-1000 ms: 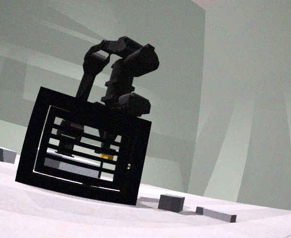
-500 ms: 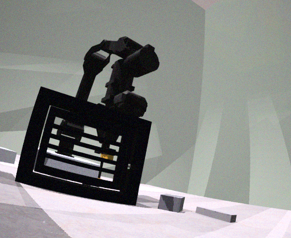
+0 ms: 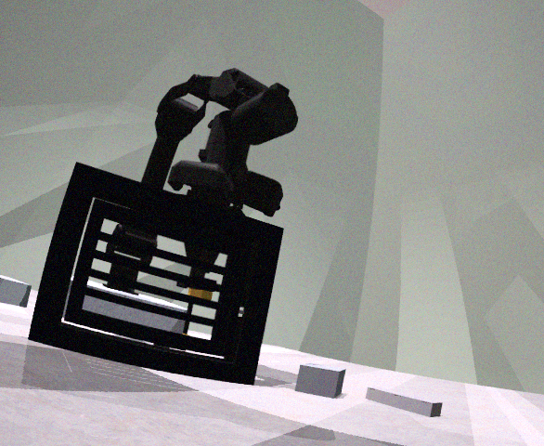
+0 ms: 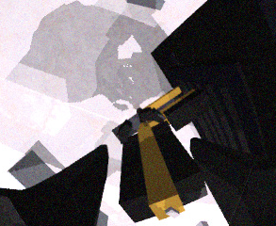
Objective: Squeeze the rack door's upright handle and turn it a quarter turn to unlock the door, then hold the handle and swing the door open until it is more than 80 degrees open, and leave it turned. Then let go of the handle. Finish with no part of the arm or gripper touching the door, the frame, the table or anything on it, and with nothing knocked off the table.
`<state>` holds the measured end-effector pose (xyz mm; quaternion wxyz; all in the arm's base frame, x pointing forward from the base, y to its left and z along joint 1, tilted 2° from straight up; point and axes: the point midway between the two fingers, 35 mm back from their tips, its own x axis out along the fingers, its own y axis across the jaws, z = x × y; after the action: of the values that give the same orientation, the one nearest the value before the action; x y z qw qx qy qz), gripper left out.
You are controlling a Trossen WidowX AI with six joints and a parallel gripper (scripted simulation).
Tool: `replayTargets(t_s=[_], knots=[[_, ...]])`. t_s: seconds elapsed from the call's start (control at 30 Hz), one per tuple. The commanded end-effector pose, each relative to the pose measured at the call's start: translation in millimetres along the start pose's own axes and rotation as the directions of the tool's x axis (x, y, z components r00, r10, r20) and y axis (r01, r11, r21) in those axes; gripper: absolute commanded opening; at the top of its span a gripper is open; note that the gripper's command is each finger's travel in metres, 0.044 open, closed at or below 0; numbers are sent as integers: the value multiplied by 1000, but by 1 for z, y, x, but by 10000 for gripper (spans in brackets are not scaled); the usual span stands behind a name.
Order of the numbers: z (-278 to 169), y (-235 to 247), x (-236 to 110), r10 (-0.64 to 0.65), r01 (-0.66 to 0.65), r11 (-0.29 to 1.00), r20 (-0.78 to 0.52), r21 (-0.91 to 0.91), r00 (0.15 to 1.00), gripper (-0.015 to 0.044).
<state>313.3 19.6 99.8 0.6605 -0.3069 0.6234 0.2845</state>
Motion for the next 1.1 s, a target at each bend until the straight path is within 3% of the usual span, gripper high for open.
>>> replayTargets(t_s=[0.0,0.27,0.57,0.83,1.07], knots=[[-1,0,1,-2,3,976,-5,216,1000,289],[-1,0,1,-2,4,817,-4,576,1000,289],[-1,0,1,-2,5,489,-4,872,1000,289],[-1,0,1,-2,5,114,-4,993,1000,289],[-1,0,1,-2,4,-230,-5,973,1000,289]])
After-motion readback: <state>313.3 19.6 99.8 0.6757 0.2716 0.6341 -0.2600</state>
